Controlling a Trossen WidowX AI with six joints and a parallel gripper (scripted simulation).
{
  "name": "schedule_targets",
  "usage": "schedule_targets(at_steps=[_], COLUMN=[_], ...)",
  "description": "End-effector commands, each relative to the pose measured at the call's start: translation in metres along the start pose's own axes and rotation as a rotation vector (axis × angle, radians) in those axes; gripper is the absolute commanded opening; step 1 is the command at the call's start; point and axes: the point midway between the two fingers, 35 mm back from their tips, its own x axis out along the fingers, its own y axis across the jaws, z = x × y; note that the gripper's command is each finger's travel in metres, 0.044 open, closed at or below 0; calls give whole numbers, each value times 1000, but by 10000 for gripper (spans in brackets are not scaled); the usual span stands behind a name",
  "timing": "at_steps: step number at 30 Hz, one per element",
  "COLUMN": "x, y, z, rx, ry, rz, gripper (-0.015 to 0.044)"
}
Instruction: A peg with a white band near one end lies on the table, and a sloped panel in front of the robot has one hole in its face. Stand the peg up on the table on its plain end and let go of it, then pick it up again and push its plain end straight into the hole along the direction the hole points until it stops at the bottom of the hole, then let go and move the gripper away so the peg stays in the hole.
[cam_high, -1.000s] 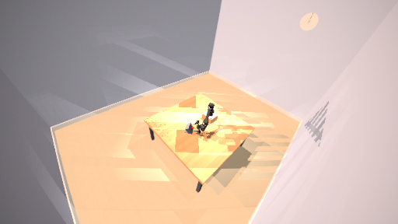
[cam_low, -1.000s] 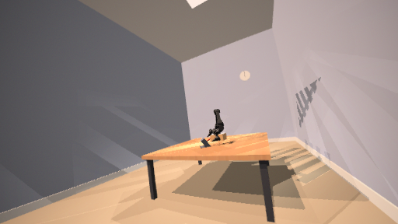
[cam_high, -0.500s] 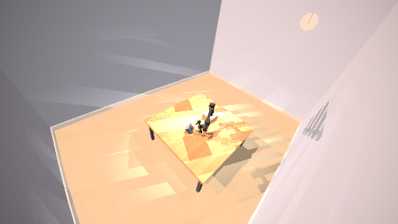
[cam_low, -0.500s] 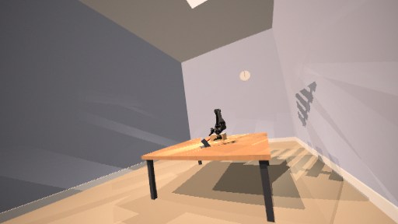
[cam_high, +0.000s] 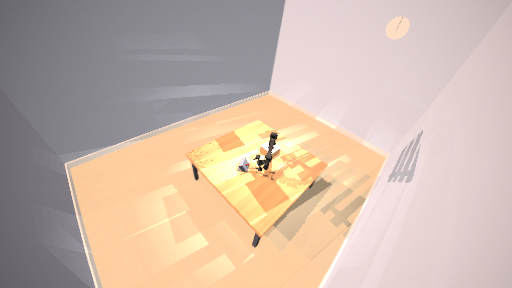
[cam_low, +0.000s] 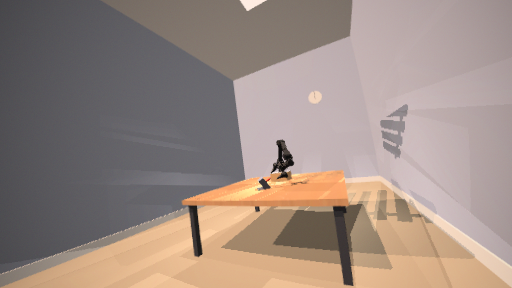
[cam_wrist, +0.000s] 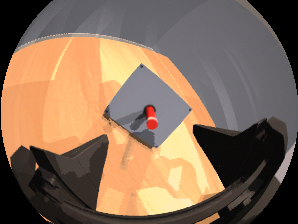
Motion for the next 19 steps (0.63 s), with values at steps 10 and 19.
schedule_targets(at_steps=[10,19], x=[-22,-36], y=[1,-1], z=[-1,1], rx=[2,1], ry=[-6,-6], rz=[-3,-3], gripper=[440,440])
